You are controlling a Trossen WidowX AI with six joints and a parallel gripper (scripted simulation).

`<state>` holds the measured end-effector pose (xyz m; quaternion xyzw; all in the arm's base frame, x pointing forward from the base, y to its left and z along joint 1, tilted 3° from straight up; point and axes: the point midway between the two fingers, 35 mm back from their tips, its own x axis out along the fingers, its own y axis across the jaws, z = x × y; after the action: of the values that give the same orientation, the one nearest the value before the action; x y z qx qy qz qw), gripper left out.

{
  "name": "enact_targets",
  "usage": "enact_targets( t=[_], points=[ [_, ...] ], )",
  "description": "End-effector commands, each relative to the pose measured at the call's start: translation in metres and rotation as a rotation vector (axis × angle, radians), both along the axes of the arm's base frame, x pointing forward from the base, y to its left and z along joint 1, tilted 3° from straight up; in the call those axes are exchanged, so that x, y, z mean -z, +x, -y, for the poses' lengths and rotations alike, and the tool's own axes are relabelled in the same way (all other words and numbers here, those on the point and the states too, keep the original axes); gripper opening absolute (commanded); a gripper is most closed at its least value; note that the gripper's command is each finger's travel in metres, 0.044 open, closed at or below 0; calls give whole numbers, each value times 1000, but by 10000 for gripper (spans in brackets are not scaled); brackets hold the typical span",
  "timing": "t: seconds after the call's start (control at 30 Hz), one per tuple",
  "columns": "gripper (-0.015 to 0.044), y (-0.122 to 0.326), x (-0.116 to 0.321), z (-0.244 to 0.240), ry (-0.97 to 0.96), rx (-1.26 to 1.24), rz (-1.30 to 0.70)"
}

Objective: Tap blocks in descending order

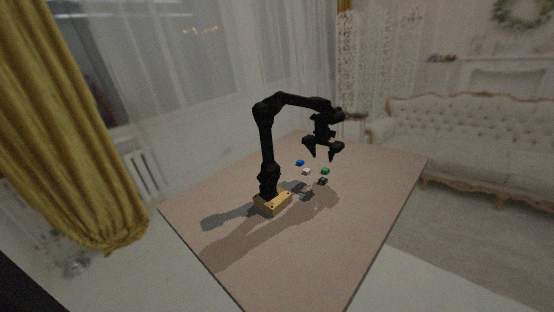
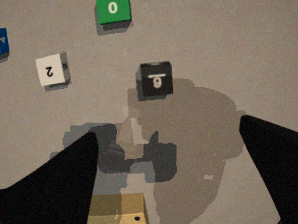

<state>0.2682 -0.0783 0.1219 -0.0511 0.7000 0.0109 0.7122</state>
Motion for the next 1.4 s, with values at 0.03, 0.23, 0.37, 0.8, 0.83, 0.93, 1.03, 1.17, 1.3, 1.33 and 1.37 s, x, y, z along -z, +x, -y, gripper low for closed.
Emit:
enact_targets(
  t=[0.03,0.23,0.37,0.8,0.83,0.93,1.03,1.17,1.3,1.33,1.37],
  points=[
    [400,-1,0,3,-9,-5,-10],
    [400,-1,0,3,-9,-5,-10],
    [400,-1,0,3,-9,-5,-10],
    [400,24,7,-112,1,-5,-8],
    [400,24,7,-114,1,-5,-8],
    [400,24,7,-114,1,-5,-8],
    [400,24,7,-114,1,-5,-8],
    [400,24,7,-114,1,-5,-8],
    [400,24,7,-114,1,-5,-8],
    [400,24,7,-114,1,-5,-8],
    [400,24,7,-114,1,-5,-8]
  ],
)
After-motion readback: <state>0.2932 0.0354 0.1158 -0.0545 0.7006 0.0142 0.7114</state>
